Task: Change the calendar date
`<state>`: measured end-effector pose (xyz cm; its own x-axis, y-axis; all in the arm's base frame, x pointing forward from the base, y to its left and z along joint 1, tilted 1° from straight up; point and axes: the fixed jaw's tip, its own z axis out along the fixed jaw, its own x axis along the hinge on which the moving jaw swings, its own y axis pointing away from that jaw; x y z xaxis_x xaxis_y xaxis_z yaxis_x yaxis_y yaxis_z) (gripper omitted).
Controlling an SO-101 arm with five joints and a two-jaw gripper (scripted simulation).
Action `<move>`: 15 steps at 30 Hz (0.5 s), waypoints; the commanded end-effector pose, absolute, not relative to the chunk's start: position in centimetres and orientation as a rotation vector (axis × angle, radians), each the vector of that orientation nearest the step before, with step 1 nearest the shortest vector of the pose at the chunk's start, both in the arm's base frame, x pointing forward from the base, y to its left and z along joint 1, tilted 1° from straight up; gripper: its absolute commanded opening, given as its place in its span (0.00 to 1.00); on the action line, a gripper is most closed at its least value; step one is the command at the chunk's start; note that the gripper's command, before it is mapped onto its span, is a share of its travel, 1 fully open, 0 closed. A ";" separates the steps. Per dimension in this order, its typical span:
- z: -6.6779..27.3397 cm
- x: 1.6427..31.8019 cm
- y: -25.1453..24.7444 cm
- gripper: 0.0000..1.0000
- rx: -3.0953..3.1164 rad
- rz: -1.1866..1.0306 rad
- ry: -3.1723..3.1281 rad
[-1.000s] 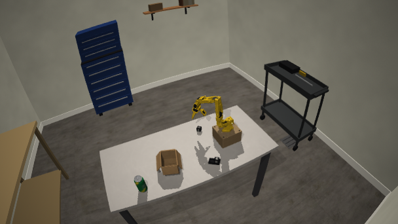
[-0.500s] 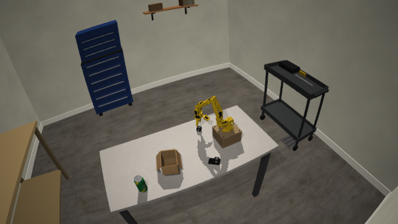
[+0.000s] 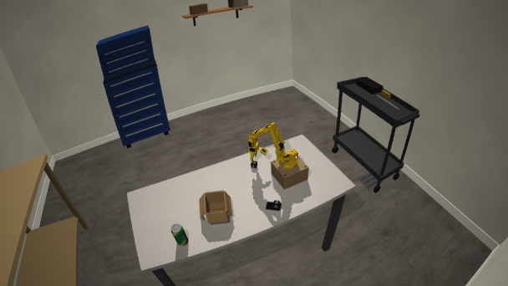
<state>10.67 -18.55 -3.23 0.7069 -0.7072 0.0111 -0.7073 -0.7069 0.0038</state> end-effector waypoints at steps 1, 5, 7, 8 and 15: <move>-3.3 10.6 -18.8 0.35 2.892 0.023 -1.199; -3.3 10.6 -18.8 0.35 2.892 0.023 -1.199; -3.7 10.7 -18.8 0.35 2.904 0.010 -1.186; -3.7 10.7 -18.8 0.35 2.904 0.010 -1.186; -3.7 10.7 -18.8 0.35 2.904 0.010 -1.186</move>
